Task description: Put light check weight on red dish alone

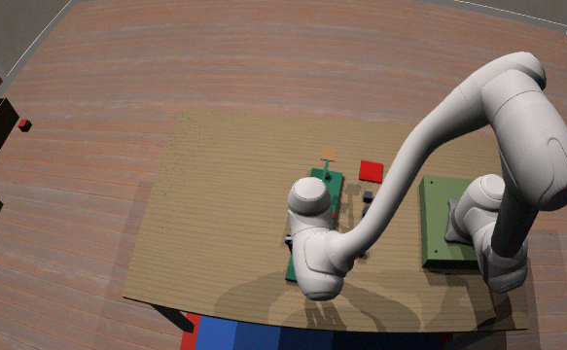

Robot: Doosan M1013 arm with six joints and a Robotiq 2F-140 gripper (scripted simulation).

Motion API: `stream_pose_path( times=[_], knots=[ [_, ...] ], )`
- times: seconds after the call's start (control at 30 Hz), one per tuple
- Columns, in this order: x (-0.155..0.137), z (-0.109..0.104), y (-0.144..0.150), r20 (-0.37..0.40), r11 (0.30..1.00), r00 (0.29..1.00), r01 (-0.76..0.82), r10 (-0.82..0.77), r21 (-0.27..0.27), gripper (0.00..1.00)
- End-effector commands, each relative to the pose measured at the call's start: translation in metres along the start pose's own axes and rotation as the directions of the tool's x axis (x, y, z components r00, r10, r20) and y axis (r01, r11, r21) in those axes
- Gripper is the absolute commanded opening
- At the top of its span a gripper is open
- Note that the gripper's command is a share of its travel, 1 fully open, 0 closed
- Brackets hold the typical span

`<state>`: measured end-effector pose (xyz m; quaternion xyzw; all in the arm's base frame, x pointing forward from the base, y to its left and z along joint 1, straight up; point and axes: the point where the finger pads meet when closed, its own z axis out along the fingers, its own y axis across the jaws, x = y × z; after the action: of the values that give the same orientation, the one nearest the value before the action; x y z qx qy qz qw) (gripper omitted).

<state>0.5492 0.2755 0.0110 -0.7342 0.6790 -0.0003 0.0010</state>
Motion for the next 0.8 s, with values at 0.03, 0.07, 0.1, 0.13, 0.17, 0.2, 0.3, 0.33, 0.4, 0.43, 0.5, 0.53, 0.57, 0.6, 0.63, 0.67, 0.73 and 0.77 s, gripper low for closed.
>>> stream_pose_path(
  times=[0.03,0.07,0.1,0.13,0.17,0.2,0.3,0.33,0.4,0.43,0.5,0.53,0.57,0.6,0.63,0.67,0.73,0.77],
  knots=[
    [0.0012,0.0019,-0.0007,0.002,1.000,1.000,0.003,-0.003,0.002,0.29],
    [0.0012,0.0019,-0.0007,0.002,1.000,1.000,0.003,-0.003,0.002,0.31],
    [0.0012,0.0019,-0.0007,0.002,1.000,1.000,0.003,-0.003,0.002,0.31],
    [0.0012,0.0019,-0.0007,0.002,1.000,1.000,0.003,-0.003,0.002,0.31],
    [0.0012,0.0019,-0.0007,0.002,1.000,1.000,0.003,-0.003,0.002,0.33],
    [0.0012,0.0019,-0.0007,0.002,1.000,1.000,0.003,-0.003,0.002,0.33],
    [0.0012,0.0019,-0.0007,0.002,1.000,1.000,0.003,-0.003,0.002,0.35],
    [0.0012,0.0019,-0.0007,0.002,1.000,1.000,0.003,-0.003,0.002,0.35],
    [0.0012,0.0019,-0.0007,0.002,1.000,1.000,0.003,-0.003,0.002,0.35],
    [0.0012,0.0019,-0.0007,0.002,1.000,1.000,0.003,-0.003,0.002,0.35],
    [0.0012,0.0019,-0.0007,0.002,1.000,1.000,0.003,-0.003,0.002,0.35],
    [0.0012,0.0019,-0.0007,0.002,1.000,1.000,0.003,-0.003,0.002,0.35],
    [0.0012,0.0019,-0.0007,0.002,1.000,1.000,0.003,-0.003,0.002,0.35],
    [0.0012,0.0019,-0.0007,0.002,1.000,1.000,0.003,-0.003,0.002,0.35],
    [0.0012,0.0019,-0.0007,0.002,1.000,1.000,0.003,-0.003,0.002,0.35],
    [0.0012,0.0017,-0.0007,0.002,1.000,1.000,0.003,-0.003,0.002,0.35],
    [0.0012,0.0004,-0.0007,0.002,1.000,1.000,0.003,-0.003,0.002,0.35],
    [0.0012,-0.0010,-0.0007,0.002,1.000,1.000,0.003,-0.003,0.002,0.35]
  ],
)
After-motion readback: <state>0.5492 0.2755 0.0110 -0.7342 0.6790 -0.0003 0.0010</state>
